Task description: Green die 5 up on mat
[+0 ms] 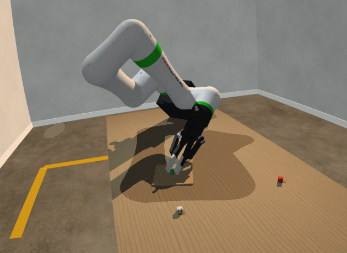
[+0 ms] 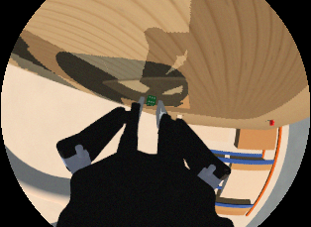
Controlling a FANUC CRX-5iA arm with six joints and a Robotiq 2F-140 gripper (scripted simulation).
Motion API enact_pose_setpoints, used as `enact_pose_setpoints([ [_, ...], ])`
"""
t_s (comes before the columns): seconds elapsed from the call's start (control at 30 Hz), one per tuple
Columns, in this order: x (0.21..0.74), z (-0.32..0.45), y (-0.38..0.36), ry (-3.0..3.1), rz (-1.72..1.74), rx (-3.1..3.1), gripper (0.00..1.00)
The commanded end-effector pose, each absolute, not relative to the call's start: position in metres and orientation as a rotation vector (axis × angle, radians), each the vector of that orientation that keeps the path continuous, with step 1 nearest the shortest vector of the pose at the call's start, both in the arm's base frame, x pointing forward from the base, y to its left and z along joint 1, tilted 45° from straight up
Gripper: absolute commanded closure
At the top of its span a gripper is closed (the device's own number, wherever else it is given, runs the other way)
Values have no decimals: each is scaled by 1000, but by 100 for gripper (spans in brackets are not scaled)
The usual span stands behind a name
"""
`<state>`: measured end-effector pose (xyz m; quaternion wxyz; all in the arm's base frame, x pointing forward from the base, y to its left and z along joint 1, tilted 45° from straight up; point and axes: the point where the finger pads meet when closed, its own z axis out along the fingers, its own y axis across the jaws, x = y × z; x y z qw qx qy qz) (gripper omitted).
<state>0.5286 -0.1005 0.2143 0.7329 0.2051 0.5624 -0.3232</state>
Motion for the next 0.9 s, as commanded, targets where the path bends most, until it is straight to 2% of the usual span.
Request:
enact_pose_setpoints([
  [0.0, 529, 214, -100, 1237, -711, 451, 73],
  [0.87, 523, 212, -95, 1237, -711, 451, 73],
])
